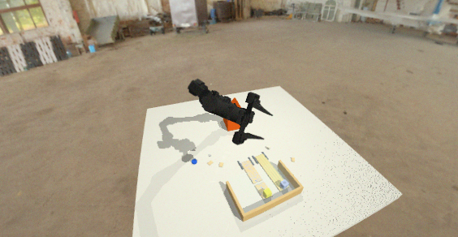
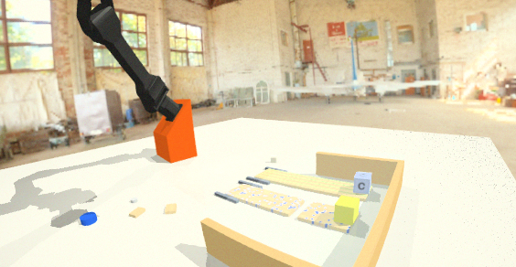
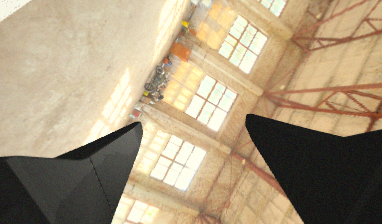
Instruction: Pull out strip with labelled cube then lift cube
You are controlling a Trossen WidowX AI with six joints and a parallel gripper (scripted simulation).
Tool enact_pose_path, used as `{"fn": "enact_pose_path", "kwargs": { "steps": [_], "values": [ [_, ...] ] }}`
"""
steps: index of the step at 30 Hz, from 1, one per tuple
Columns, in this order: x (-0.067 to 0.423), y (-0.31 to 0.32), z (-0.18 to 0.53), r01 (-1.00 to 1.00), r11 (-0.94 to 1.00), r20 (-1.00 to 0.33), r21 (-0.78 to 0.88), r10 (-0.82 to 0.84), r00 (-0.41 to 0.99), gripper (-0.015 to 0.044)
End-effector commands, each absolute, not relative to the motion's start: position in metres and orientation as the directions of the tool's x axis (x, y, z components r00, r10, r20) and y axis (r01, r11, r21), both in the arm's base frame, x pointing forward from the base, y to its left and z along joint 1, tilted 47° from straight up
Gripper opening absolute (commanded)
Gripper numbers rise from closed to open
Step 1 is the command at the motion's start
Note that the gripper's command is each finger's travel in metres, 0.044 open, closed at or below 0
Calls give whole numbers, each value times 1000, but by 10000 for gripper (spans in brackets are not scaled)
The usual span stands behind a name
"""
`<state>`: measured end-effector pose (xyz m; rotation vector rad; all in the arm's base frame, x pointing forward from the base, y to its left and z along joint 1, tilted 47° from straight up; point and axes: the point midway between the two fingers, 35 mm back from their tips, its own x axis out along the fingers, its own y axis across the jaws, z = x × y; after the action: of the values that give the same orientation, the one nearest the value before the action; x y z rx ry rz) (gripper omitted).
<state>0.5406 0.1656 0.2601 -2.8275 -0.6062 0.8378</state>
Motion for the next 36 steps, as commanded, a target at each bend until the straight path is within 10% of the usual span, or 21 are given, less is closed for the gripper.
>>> {"fn": "enact_pose_path", "kwargs": {
  "steps": [1, 8, 17, 36],
  "values": [
    [540, 166, 259, 329, -913, -495, -243, 408, 767, 400],
    [517, 159, 205, -126, -827, -529, -548, 226, 818, 400],
    [456, 132, 137, -512, -266, -521, -817, -44, 853, 400],
    [309, 47, 66, 50, 681, -360, -731, -446, 819, 400]
  ]
}}
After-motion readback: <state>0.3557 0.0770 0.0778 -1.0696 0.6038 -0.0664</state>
